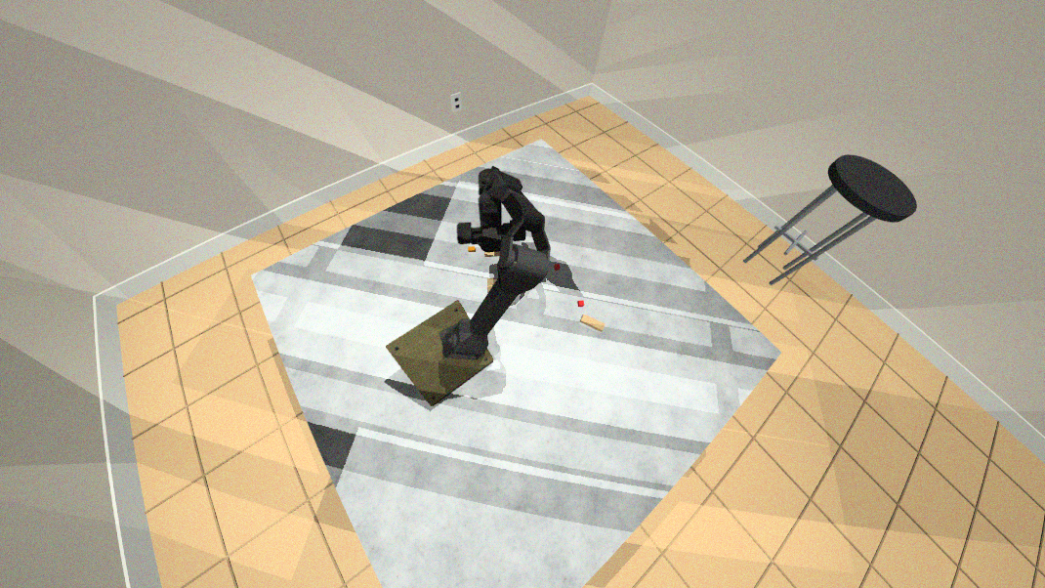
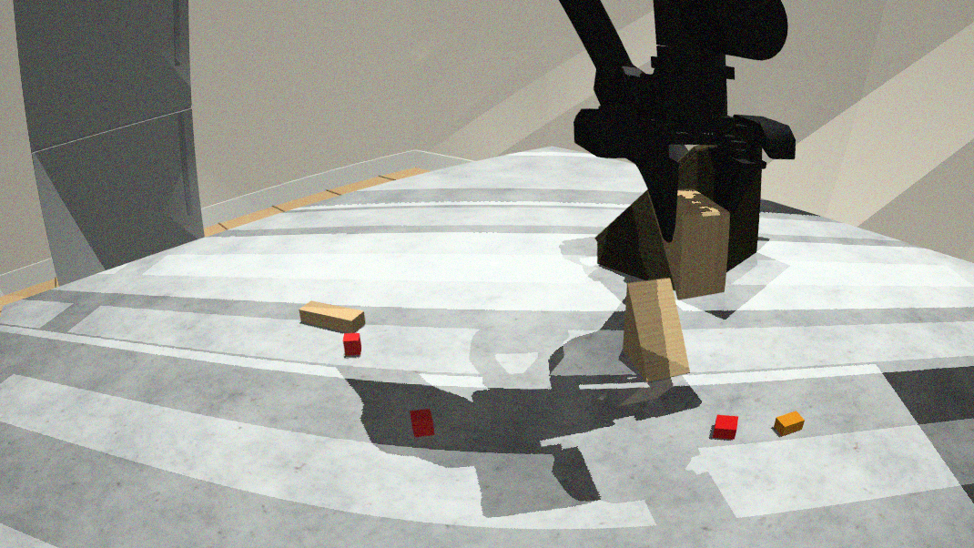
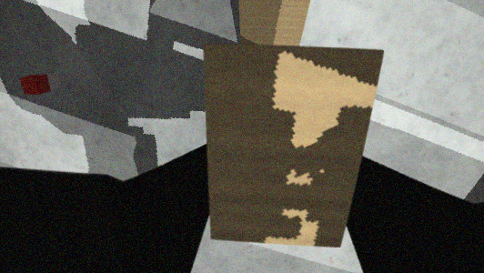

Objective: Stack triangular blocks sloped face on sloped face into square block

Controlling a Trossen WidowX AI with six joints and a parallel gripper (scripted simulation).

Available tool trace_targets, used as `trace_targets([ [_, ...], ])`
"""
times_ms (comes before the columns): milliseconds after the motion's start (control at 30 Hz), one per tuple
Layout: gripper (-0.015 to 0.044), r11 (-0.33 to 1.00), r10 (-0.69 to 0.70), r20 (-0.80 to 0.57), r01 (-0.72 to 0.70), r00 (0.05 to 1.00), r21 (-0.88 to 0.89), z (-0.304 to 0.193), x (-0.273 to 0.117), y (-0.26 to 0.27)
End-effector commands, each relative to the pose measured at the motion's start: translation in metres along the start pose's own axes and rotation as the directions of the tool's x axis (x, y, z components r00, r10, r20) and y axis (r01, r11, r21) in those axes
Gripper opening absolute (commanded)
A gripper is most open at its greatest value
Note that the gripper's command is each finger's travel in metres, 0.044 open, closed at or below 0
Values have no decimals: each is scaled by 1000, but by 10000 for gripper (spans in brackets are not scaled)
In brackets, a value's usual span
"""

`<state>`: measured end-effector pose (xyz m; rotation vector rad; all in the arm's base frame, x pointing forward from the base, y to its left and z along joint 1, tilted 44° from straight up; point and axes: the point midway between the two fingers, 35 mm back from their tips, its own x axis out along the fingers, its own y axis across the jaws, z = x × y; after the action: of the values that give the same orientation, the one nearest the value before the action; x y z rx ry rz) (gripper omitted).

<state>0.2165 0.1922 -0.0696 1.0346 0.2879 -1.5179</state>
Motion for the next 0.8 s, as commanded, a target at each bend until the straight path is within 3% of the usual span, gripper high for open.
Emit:
trace_targets([
  [0,0,1000,5,-7,-5,1000,1,6,14,2],
  [767,0,1000,7,-3,-7,1000,1,30,77,2],
])
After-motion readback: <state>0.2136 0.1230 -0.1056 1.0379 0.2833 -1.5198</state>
